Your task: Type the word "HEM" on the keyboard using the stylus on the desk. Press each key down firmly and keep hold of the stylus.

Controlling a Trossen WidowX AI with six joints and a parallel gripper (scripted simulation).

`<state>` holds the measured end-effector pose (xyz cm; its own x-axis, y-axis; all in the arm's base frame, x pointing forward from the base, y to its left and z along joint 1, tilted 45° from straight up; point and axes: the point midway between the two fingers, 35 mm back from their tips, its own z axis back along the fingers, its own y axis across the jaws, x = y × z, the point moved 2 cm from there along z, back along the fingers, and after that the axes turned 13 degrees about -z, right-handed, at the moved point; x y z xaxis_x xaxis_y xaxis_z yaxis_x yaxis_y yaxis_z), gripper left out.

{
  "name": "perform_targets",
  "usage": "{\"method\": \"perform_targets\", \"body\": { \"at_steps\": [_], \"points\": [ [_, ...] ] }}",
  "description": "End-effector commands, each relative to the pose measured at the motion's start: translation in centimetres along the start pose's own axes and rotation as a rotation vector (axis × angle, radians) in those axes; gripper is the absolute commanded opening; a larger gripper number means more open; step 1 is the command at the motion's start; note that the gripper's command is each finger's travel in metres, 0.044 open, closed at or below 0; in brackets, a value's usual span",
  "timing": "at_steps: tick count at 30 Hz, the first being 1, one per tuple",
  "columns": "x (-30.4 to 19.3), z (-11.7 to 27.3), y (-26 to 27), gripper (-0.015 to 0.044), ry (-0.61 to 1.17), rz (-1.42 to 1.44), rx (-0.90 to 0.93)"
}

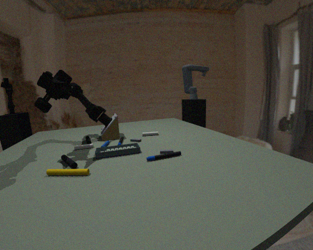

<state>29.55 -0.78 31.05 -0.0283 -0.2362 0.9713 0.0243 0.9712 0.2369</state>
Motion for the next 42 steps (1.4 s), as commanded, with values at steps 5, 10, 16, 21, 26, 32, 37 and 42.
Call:
{"method": "perform_targets", "body": {
  "at_steps": [5, 10, 16, 21, 26, 32, 37, 42],
  "points": [
    [-4.4, -3.0, 0.0, 0.0309, 0.214, -0.060, -0.072],
    [-11.4, -5.7, 0.3, 0.0177, 0.501, -0.085, -0.203],
    [-19.5, -6.5, 0.5, 0.0020, 0.801, -0.020, -0.393],
    [-25.7, -5.7, 0.6, 0.0000, 1.004, 0.111, -0.560],
    [-31.0, -3.9, 0.4, 0.0000, 1.156, 0.305, -0.719],
    [-36.0, -1.3, -0.1, 0.0000, 1.259, 0.603, -0.877],
    [-36.5, -1.0, -0.1, 0.0000, 1.266, 0.640, -0.892],
    [-36.5, -1.0, -0.1, 0.0000, 1.266, 0.640, -0.892]
  ]
}}
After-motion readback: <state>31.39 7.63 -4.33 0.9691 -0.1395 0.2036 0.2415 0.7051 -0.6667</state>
